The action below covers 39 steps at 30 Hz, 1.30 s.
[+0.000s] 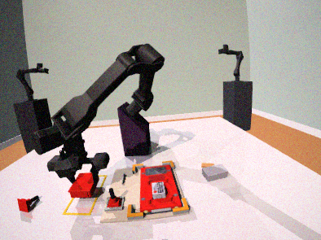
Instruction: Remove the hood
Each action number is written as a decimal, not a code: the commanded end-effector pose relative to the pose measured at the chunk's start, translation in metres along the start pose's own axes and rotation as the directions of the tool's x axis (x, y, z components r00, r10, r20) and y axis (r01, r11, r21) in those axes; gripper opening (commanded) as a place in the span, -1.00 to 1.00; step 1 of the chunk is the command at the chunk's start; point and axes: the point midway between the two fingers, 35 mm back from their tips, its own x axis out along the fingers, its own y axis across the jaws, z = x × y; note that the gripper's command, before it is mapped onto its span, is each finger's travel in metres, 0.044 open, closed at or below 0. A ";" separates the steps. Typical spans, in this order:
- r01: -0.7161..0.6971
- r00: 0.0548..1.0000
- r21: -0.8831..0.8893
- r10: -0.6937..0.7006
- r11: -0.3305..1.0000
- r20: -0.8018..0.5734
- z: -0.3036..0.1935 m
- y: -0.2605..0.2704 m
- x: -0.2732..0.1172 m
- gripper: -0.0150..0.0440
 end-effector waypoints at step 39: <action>-0.001 1.000 0.000 0.001 1.000 0.000 0.000 0.000 0.018 -0.31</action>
